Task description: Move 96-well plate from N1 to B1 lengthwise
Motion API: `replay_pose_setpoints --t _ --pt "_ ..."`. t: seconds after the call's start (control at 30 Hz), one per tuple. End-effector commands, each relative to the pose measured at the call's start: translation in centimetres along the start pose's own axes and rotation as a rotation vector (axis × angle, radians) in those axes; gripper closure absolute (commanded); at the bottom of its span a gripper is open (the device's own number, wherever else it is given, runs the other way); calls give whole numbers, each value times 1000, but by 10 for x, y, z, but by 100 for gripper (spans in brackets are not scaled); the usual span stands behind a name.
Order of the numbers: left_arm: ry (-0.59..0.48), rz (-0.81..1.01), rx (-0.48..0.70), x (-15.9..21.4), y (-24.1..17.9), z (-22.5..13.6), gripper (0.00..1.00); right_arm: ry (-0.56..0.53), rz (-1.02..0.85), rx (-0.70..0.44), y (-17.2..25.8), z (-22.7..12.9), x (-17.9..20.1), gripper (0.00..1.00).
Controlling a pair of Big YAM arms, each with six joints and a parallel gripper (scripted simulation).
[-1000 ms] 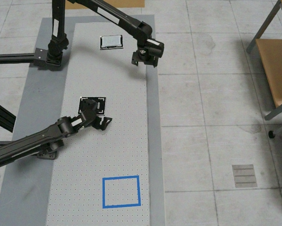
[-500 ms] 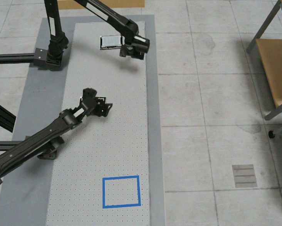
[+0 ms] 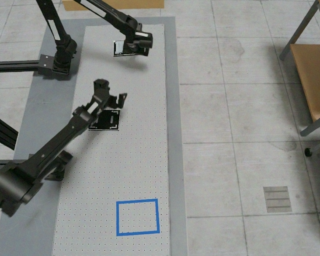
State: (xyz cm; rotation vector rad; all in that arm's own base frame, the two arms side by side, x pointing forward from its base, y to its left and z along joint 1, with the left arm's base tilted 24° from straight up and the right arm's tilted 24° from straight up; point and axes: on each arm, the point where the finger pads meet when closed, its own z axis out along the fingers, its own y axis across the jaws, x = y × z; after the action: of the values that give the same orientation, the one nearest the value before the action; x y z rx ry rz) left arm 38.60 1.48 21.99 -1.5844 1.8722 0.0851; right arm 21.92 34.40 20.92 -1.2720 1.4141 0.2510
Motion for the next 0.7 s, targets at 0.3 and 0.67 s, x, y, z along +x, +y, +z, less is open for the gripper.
replay_pose_setpoints --t 0.3,0.67 --pt "-147 31 41 -70 74 47 0 -264 69 -65 94 82 -123 0" --pt "-211 -2 26 -94 113 72 0 -367 107 -119 173 108 -158 0"
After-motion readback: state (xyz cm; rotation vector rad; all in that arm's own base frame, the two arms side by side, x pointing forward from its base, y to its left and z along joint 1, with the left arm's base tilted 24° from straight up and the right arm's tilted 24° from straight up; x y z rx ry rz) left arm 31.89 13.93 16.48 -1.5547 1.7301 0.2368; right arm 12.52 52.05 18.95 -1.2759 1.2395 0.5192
